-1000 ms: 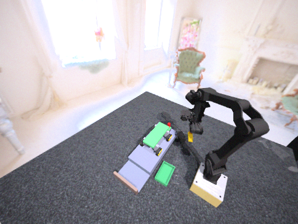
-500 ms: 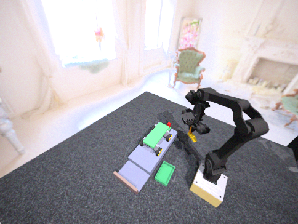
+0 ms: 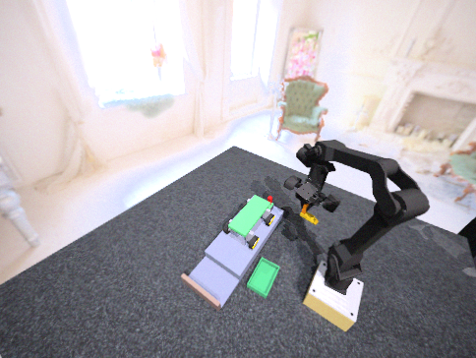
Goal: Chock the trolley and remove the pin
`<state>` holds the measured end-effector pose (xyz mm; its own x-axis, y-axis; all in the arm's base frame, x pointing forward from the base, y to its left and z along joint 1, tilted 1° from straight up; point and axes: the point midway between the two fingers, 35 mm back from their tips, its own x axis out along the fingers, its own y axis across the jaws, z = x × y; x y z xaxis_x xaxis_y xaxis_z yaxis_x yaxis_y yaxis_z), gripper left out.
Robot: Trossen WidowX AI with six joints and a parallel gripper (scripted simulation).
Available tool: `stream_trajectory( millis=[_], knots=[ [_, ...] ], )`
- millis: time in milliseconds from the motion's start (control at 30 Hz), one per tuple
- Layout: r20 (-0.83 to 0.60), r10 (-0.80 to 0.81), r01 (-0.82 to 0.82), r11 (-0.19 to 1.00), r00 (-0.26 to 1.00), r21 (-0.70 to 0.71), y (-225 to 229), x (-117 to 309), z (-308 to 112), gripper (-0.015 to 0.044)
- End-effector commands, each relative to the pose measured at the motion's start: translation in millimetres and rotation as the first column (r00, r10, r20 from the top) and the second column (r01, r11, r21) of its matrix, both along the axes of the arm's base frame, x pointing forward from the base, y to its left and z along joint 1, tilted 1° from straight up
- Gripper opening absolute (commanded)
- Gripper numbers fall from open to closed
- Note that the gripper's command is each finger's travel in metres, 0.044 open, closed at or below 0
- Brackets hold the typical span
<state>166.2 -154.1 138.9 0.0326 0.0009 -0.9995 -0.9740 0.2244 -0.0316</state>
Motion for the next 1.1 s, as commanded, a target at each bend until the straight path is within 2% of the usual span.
stream_trajectory(
  millis=[0, 333, 1067],
  knots=[
    [0.003, 0.124, -0.124, 0.992, 0.992, 0.001, 1, 0, 0, 0.0000],
    [0.003, 0.130, -0.130, 0.992, 0.992, 0.001, 5, 2, 0, 0.0000],
    [0.007, 0.130, -0.130, 0.992, 0.992, 0.007, 79, 32, -2, 0.0000]
  ],
)
